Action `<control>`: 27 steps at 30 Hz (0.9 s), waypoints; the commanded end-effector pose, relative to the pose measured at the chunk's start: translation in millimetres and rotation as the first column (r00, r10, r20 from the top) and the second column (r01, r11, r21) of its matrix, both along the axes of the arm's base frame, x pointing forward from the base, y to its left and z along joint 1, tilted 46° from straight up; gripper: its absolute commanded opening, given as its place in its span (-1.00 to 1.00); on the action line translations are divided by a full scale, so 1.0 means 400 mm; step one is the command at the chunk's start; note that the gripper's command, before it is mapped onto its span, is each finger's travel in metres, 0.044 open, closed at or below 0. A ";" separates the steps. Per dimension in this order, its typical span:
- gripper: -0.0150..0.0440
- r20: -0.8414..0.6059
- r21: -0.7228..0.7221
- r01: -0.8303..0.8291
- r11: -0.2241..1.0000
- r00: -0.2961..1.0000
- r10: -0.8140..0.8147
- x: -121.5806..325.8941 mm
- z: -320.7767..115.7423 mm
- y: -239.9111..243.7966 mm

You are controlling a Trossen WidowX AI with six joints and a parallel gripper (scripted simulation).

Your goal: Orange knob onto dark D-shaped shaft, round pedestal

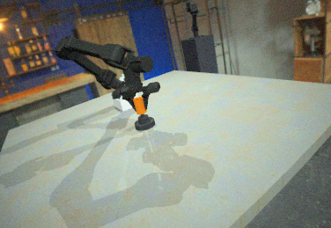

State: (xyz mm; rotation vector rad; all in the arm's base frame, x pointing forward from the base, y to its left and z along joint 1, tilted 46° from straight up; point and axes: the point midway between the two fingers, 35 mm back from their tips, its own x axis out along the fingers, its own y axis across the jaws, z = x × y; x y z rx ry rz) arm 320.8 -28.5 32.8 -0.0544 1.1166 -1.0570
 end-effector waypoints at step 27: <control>-0.49 0.016 0.004 0.019 1.000 1.000 -0.019 -0.001 -0.032 -0.035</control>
